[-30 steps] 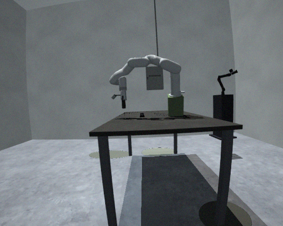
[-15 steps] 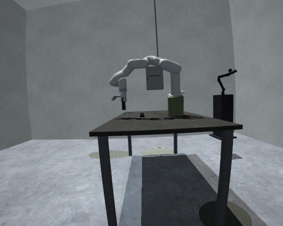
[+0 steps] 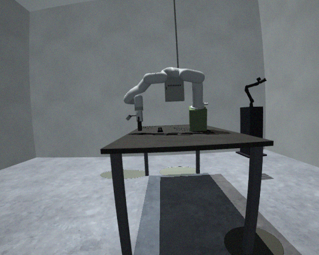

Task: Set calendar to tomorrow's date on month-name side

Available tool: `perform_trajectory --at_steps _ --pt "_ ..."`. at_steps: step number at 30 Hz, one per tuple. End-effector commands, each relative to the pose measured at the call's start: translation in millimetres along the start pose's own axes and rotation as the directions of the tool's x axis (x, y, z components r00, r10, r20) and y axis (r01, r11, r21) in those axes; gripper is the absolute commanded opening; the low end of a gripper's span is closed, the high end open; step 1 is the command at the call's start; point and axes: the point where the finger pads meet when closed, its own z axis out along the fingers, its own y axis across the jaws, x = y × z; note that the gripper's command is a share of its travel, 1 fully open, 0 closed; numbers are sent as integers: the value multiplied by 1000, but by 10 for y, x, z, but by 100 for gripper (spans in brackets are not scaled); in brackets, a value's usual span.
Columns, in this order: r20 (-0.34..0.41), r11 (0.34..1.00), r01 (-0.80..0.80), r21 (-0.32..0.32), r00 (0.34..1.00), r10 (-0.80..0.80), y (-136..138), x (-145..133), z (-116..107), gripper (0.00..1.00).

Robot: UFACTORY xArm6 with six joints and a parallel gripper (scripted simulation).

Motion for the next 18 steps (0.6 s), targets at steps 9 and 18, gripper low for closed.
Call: perform_trajectory --at_steps 9,18 --pt "-1 1000 0 0 1000 0 1 17 187 29" --pt "-1 1000 0 0 1000 0 1 17 187 29"
